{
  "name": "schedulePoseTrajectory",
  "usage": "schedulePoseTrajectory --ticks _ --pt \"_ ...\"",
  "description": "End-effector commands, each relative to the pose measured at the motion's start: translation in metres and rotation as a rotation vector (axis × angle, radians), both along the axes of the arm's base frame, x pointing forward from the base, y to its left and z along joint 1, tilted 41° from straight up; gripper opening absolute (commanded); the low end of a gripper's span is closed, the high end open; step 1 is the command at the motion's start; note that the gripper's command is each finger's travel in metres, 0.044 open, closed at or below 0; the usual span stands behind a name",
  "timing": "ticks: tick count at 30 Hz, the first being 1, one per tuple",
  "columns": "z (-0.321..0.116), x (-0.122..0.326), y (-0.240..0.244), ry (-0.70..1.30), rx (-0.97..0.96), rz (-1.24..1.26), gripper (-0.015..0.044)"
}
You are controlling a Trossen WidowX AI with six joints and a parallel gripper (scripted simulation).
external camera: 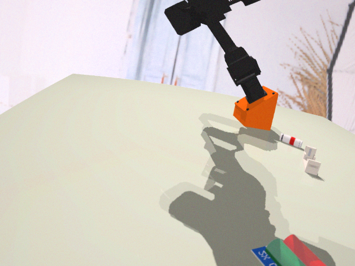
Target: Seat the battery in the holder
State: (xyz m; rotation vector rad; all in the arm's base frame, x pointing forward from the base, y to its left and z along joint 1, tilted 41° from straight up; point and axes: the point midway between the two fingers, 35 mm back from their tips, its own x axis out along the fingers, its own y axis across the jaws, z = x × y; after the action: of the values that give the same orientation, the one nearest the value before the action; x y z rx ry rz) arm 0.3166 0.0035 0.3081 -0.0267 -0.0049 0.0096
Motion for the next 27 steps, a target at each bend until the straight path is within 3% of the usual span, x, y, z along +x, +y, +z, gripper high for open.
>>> schedulePoseTrajectory --ticks 1,7,16,24,27 --pt "-0.004 0.002 0.002 0.016 0.0 0.003 0.0374" --pt "-0.122 0.02 0.052 0.481 -0.076 0.08 0.0223" --pt "-0.286 -0.058 0.103 1.182 -0.548 0.177 0.0223" --pt "-0.34 -0.15 0.08 1.563 -1.256 0.187 0.0223" --pt "-0.34 -0.155 0.077 1.581 -1.324 0.184 0.0223"
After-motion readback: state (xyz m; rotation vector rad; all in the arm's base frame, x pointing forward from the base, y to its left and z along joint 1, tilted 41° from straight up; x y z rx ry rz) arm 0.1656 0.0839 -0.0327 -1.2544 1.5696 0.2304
